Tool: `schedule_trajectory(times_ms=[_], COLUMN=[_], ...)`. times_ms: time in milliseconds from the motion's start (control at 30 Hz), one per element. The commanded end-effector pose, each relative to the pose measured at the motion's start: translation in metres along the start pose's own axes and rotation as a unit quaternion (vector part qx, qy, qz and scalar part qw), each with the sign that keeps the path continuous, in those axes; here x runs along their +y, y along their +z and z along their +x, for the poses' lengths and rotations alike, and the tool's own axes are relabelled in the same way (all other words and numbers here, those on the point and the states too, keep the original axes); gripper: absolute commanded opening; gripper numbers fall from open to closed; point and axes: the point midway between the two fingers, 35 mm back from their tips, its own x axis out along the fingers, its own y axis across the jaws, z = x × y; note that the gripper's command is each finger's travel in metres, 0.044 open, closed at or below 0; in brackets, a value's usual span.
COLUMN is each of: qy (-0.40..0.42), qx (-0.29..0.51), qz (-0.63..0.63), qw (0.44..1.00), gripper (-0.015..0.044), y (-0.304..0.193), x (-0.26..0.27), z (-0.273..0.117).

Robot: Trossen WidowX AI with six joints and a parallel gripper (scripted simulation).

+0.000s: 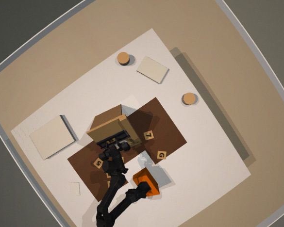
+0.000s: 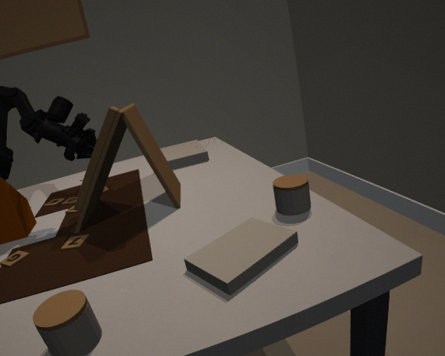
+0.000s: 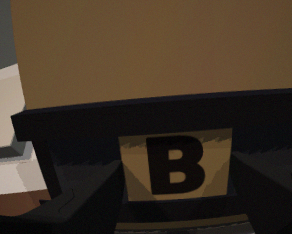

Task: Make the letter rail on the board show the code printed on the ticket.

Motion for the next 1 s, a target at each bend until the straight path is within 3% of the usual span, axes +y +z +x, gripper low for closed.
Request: schedule_trajectory(times_ms=[0, 967], qy=[0.000, 0.000], qx=[0.001, 0.001], qz=[-0.001, -0.002], qw=[1.000, 1.000], gripper=[0.0000, 0.0000], y=[-0.001, -0.001], x=[-0.004, -0.022], z=[0.001, 0.000])
